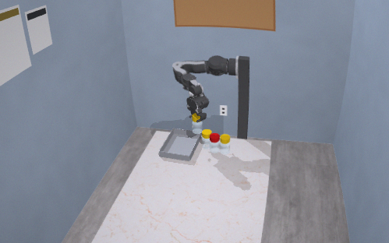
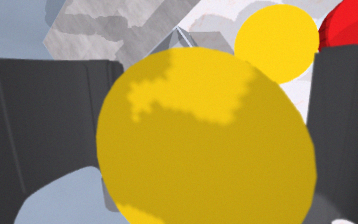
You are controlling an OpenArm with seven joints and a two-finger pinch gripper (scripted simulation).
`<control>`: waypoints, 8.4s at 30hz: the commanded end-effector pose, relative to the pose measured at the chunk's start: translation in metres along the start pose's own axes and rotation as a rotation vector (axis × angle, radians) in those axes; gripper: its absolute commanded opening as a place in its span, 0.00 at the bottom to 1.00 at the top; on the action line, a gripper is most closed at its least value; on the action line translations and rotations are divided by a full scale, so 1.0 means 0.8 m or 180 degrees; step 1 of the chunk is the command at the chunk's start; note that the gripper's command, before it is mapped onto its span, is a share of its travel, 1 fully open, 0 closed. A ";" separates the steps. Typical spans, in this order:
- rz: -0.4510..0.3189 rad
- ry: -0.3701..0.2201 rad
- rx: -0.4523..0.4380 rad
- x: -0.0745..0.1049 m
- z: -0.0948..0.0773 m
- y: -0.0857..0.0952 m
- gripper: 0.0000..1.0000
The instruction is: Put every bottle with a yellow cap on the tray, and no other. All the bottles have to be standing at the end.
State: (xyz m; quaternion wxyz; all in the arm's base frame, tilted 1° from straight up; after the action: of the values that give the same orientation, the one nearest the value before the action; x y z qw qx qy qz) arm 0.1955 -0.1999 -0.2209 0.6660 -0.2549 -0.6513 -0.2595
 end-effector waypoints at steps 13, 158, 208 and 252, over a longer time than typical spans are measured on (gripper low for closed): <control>-0.0015 -0.0015 -0.0936 0.002 -0.001 -0.003 0.00; -0.0032 -0.0007 -0.2999 -0.133 -0.032 -0.175 0.00; -0.0032 -0.0007 -0.2999 -0.133 -0.032 -0.175 0.00; -0.0051 0.0032 -0.2998 -0.133 -0.032 -0.175 0.00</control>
State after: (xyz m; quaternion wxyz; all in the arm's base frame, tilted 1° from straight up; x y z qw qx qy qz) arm 0.1170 -0.3181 -0.3282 0.4796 -0.5241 -0.4611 -0.5317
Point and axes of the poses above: the point where the finger pads meet when closed, its own x axis back along the fingers, its own y axis across the jaws, z = x × y, the point moved 1 cm from there along x, back along the fingers, and after that the axes turned 4 degrees about -x, right-handed, at the moved point
